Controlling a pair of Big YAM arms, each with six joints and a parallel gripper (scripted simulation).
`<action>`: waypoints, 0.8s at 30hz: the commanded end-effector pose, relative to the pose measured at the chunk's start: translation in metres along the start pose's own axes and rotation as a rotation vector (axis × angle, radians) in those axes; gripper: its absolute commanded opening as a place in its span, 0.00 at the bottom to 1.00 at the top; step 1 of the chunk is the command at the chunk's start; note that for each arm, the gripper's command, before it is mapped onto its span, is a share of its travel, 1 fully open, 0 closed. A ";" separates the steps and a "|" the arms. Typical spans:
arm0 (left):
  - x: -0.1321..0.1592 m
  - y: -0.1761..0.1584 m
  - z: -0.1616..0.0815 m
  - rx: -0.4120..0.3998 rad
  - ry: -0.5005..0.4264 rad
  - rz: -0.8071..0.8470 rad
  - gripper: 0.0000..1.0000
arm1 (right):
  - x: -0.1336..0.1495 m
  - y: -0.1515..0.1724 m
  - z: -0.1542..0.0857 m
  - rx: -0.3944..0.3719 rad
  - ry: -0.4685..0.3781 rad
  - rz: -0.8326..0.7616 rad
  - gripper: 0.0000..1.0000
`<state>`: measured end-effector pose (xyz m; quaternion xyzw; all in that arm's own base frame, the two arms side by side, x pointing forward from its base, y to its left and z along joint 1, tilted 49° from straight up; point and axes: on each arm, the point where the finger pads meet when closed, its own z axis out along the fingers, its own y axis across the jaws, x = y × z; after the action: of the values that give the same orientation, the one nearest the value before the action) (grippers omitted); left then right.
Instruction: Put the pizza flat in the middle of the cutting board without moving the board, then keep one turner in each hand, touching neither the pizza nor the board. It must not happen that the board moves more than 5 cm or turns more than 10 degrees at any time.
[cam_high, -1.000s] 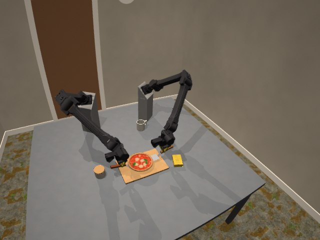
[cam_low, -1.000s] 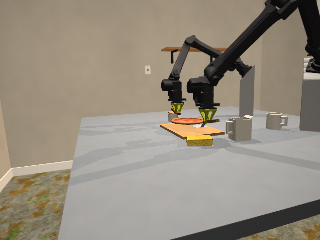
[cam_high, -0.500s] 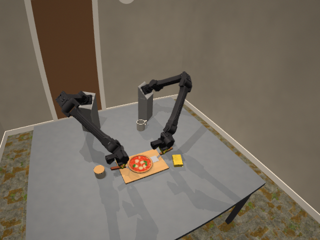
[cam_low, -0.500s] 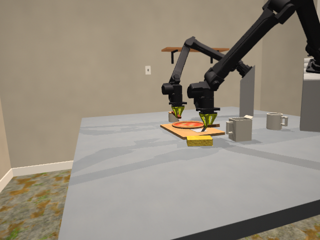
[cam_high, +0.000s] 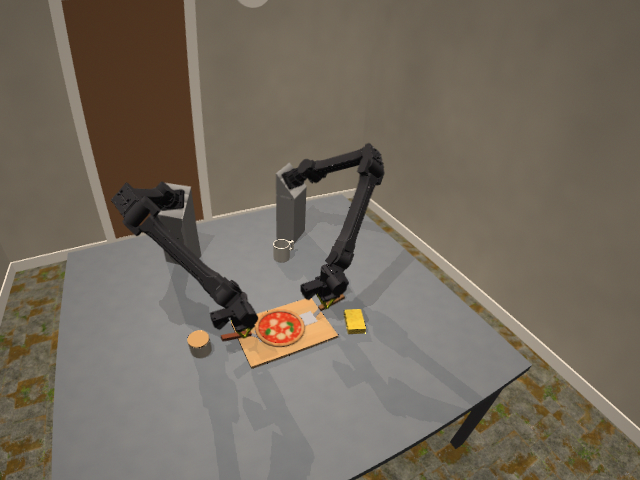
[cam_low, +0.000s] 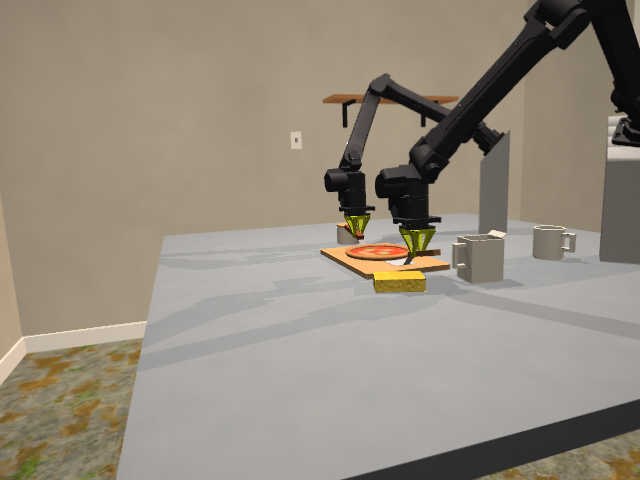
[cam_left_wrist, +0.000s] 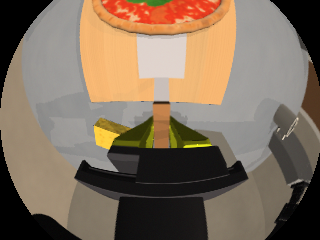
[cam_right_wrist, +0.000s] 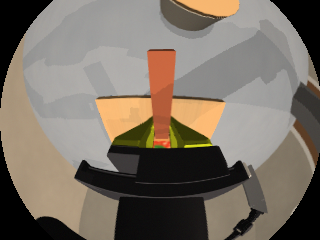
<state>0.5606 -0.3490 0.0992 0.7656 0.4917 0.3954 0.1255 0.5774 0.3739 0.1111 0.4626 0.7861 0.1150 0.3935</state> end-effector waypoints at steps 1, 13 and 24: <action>0.002 0.026 -0.016 -0.043 -0.013 -0.014 0.06 | 0.018 0.014 -0.012 -0.025 0.021 -0.022 0.06; -0.031 0.012 -0.044 -0.025 0.202 0.000 0.06 | 0.019 0.010 -0.010 -0.027 0.021 -0.018 0.06; -0.006 0.010 -0.051 -0.014 0.258 -0.025 0.06 | 0.016 0.012 -0.012 -0.023 0.017 -0.018 0.06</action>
<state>0.5313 -0.3700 0.1167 0.7080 0.5027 0.4926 0.0584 0.5775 0.3756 0.1119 0.4619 0.7864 0.1166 0.3933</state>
